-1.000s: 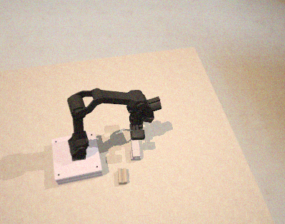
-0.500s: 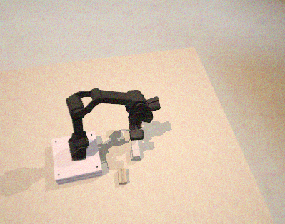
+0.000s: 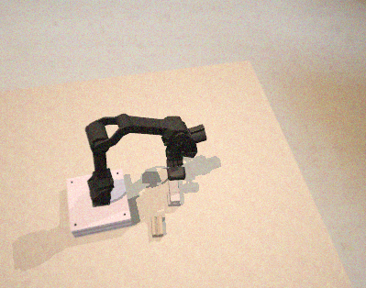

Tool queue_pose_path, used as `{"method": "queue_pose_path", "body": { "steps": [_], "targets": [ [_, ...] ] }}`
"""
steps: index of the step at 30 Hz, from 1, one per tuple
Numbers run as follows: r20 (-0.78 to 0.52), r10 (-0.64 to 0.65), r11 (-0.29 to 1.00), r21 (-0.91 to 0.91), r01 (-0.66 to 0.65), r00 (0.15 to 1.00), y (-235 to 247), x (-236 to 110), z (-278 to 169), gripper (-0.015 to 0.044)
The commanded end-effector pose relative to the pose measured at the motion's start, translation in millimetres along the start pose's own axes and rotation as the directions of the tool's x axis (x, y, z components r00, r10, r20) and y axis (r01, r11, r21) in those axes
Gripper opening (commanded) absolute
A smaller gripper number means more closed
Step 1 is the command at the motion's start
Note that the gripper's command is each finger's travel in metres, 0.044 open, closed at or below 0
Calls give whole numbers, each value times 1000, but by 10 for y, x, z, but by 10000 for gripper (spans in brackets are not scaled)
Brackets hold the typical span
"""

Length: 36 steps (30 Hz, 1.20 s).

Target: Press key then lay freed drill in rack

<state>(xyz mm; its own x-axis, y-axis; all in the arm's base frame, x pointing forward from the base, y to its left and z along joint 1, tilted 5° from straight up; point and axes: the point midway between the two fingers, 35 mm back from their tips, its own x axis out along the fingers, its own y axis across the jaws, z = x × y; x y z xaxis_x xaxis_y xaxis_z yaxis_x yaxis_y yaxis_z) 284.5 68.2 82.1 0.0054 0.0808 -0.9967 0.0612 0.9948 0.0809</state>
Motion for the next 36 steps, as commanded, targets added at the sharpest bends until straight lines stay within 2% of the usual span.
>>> {"method": "queue_pose_path", "body": {
  "steps": [1, 36],
  "targets": [
    [-17, 0, 1000, -1, 0, 1000, 9, 80, 3, 0],
    [-18, 0, 1000, -1, 0, 1000, 21, 195, -51, 0]
  ]
}}
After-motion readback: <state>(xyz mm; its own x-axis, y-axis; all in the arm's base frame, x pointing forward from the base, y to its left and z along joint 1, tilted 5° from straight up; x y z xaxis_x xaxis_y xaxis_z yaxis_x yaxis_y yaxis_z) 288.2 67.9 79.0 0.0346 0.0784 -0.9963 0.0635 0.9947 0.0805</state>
